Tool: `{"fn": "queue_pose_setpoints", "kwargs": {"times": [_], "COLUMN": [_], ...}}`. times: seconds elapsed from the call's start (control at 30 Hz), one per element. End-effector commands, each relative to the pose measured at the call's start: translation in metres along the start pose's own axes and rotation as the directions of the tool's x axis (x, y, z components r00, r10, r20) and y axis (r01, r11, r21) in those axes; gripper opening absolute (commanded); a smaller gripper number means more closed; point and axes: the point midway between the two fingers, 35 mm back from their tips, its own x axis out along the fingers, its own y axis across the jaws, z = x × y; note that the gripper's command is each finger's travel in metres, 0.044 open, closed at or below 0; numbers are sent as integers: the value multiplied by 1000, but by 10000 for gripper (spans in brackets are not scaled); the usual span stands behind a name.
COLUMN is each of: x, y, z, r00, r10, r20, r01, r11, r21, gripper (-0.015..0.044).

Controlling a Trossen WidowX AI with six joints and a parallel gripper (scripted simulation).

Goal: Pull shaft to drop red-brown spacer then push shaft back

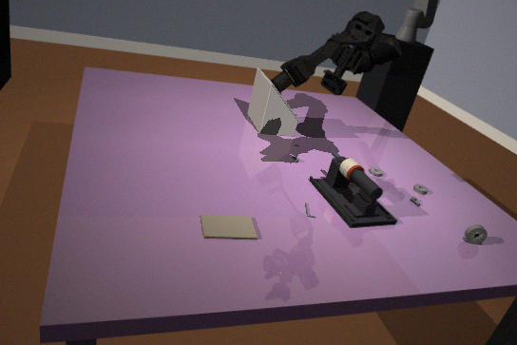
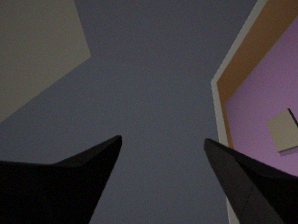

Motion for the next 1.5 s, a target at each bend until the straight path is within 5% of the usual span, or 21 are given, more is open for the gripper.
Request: {"fn": "queue_pose_setpoints", "kwargs": {"times": [0.0, 0.13, 0.33, 0.43, 0.63, 0.97, 1.2, 1.47], "x": [0, 4, -11, -28, -54, -108, -147, -147], "y": [-2, -40, -109, -141, -172, -204, -209, -210], "z": [-1, -19, -41, -47, -52, -60, -69, -69], "r00": [1000, 974, 805, 663, 463, 78, -112, -126], "r10": [-10, -212, -570, -727, -868, -979, -973, -971], "r20": [-5, -84, -168, -180, -182, -188, -202, -203], "r01": [10, 160, 117, -50, -317, -743, -863, -869], "r11": [1000, 897, 429, 196, 30, 69, 196, 207], "r21": [-20, -411, -896, -979, -948, -666, -465, -449], "gripper": [426, 440, 440, 440, 440, 440, 440, 440]}}
